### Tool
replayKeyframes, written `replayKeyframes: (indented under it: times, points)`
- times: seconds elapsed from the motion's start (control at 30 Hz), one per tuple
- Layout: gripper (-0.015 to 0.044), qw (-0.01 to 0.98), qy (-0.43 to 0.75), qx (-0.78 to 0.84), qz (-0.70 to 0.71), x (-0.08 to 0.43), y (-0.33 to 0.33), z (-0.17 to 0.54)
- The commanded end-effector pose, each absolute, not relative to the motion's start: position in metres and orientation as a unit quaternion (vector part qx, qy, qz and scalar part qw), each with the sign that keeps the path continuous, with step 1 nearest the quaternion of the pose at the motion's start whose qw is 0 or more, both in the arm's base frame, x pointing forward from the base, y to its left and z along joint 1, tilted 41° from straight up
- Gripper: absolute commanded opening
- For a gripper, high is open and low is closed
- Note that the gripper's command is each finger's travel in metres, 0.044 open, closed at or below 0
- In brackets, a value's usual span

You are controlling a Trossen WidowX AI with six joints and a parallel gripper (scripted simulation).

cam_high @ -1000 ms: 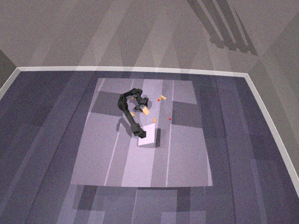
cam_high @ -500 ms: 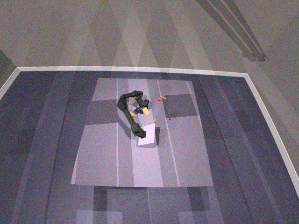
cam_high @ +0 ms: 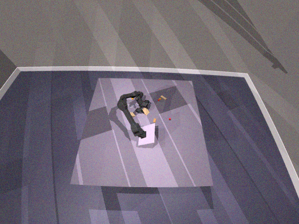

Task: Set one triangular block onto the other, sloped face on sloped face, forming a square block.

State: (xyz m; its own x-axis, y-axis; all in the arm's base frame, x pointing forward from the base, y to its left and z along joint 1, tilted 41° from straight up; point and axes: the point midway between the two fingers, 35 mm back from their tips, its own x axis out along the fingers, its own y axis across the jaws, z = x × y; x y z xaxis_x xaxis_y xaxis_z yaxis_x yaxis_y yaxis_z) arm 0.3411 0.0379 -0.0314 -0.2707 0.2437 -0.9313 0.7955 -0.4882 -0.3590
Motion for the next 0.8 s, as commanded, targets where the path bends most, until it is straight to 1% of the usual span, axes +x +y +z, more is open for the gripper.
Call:
replayKeyframes:
  times: [0.0,0.27,0.3,0.43,0.77]
  points:
    - [0.0229,0.209,0.460,0.567,-0.651,0.341,0.039,-0.032]
    - [0.0019,0.212,0.459,0.565,-0.651,0.341,0.036,-0.029]
    - [0.0000,0.212,0.459,0.565,-0.651,0.341,0.036,-0.029]
    - [0.0000,0.201,0.463,0.579,-0.641,0.339,0.034,-0.030]
    - [0.0000,0.137,0.485,0.658,-0.559,0.330,0.017,-0.029]
